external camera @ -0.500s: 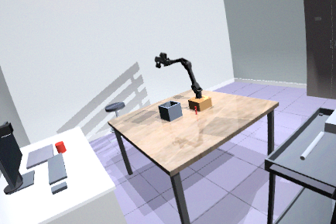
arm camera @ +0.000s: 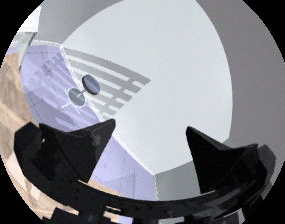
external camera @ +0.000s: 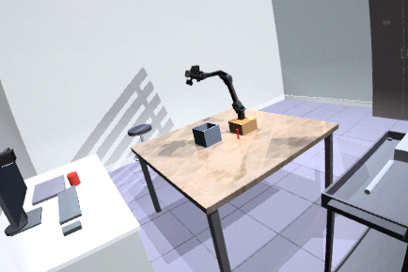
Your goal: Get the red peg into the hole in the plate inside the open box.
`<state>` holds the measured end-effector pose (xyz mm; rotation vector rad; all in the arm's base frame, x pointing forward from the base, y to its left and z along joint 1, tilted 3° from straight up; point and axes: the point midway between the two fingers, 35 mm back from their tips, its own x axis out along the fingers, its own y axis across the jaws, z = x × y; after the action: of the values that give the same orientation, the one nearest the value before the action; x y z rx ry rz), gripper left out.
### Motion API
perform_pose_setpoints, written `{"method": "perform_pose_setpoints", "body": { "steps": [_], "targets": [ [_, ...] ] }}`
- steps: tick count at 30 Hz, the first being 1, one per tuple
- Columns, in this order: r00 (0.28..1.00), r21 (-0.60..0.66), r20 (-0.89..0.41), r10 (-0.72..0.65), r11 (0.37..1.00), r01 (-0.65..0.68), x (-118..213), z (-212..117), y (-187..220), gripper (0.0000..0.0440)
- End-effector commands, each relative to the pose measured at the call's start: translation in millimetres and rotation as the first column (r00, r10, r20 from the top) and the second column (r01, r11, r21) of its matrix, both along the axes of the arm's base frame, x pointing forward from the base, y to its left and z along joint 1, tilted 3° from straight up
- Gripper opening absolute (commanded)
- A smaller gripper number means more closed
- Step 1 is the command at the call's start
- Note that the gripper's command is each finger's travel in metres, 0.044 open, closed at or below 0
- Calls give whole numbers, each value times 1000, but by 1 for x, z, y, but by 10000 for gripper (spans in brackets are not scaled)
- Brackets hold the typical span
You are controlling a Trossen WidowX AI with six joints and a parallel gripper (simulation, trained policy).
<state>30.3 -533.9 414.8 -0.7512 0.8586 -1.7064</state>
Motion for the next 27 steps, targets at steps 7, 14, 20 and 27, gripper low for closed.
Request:
{"method": "perform_pose_setpoints", "body": {
  "steps": [7, 14, 20, 27],
  "targets": [
    [987, -30, 131, 91, 996, -88, 49, 14, 22, 440],
    [958, -50, 235, 166, 986, -159, 83, 21, 40, 440],
    [914, -68, 334, 230, 973, -220, 113, 25, 58, 440],
    [838, -91, 457, 300, 952, -291, 146, 30, 83, 440]
  ]
}}
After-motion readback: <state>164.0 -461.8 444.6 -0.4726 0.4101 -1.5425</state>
